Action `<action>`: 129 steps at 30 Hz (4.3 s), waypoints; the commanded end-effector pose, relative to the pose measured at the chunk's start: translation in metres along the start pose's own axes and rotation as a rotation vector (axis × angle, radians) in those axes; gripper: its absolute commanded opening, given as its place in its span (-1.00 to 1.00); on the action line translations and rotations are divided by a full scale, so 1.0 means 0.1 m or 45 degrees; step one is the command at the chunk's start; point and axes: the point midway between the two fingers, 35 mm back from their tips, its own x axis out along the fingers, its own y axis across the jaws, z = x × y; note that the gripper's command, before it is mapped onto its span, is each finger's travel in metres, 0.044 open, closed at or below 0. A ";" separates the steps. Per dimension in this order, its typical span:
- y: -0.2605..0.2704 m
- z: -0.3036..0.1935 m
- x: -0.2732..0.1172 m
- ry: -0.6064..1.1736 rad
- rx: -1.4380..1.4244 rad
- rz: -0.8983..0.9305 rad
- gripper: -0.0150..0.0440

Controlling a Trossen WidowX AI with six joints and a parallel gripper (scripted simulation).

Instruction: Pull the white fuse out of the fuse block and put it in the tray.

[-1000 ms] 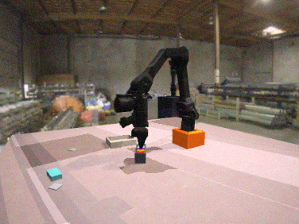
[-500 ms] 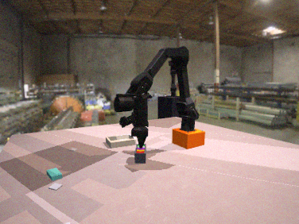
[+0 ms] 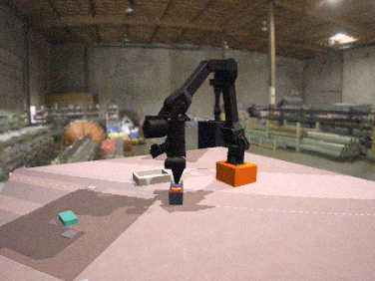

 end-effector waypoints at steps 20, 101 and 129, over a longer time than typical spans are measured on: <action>0.00 0.01 -0.12 -0.002 0.000 -0.001 -0.49; -1.19 0.93 -0.56 -0.016 0.000 -0.017 -0.49; -1.68 1.10 -0.31 -0.016 0.000 -0.023 -0.49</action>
